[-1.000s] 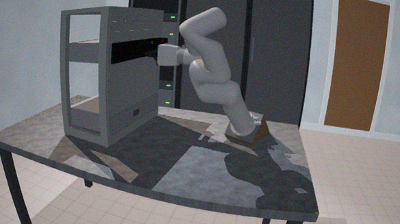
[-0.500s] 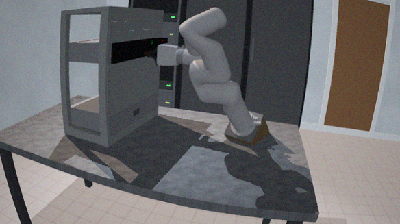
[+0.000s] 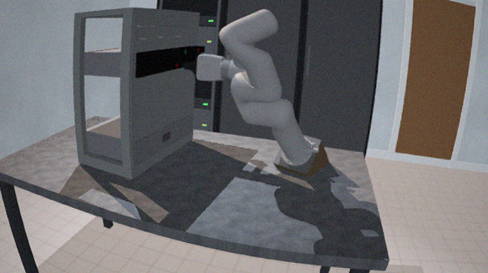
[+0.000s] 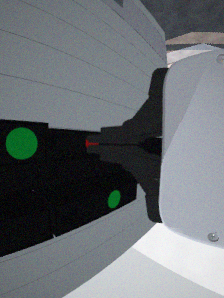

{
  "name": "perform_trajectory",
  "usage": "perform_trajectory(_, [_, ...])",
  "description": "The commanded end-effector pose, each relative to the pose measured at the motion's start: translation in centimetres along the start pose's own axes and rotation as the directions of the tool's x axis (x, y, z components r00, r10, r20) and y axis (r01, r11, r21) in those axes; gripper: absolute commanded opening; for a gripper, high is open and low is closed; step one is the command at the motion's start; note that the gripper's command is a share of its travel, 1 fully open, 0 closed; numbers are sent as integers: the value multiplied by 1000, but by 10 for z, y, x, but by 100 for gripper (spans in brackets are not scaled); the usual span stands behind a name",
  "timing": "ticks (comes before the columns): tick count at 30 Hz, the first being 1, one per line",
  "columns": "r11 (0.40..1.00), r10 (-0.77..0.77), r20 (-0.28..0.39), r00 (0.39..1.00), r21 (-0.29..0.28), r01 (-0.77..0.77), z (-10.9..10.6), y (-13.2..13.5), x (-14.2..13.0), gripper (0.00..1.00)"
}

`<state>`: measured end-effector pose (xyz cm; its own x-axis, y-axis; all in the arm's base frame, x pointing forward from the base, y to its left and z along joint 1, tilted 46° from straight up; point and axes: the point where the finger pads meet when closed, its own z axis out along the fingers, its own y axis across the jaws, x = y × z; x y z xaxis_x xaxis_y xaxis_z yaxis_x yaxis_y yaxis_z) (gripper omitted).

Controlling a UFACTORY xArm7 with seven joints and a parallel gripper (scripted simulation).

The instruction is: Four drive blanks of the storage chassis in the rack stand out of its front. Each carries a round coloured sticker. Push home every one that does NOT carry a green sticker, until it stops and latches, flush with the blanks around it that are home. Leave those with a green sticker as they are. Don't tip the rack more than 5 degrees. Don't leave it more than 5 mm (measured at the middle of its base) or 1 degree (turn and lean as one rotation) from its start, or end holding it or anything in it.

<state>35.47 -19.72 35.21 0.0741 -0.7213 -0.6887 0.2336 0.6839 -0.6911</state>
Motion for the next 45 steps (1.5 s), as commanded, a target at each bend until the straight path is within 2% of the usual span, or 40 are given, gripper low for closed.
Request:
perform_trajectory(1, [1000,-2,1,1000,0,2,-22,-1,0,0])
perform_trajectory(7, [1000,-2,1,1000,0,2,-54,-1,0,0])
perform_trajectory(13, [1000,-2,1,1000,0,2,-71,-1,0,0])
perform_trajectory(37, [1000,-2,1,1000,0,2,-72,-1,1,0])
perform_trajectory(45, [1000,-2,1,1000,0,2,-72,-11,19,0])
